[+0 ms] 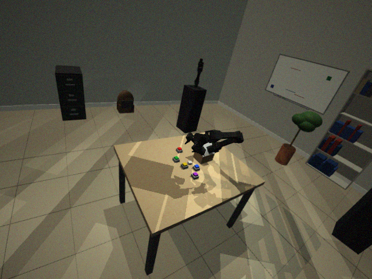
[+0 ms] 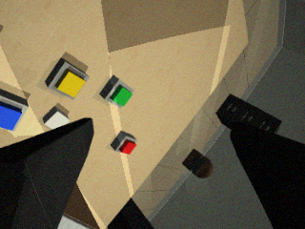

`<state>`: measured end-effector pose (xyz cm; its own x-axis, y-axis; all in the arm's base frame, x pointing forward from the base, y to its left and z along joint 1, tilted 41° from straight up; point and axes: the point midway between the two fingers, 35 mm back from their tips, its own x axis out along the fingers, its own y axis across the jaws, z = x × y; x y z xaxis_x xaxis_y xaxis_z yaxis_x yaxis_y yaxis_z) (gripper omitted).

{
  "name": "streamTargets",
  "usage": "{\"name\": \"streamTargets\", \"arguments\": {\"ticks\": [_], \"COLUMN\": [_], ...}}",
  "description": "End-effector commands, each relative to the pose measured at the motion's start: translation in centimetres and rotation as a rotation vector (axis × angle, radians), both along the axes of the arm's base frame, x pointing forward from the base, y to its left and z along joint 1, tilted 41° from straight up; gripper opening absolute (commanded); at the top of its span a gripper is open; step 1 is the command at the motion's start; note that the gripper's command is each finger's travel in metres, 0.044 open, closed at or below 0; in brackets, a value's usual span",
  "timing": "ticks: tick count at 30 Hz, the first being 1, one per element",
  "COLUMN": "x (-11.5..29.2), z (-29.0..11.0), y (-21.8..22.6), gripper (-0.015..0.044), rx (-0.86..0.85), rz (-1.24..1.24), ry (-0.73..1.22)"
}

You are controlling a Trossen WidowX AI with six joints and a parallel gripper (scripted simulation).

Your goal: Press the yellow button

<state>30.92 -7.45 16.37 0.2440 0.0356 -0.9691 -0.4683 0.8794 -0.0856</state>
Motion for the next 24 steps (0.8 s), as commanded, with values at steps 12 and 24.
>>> {"name": "streamTargets", "arguments": {"ticks": [12, 24], "x": [-3.4, -2.9], "z": [-12.3, -17.0], "y": [2.9, 6.9], "gripper": [0.04, 0.0111], "rx": [0.748, 0.751], "rz": [-0.513, -0.512], "ry": [0.388, 0.387]}}
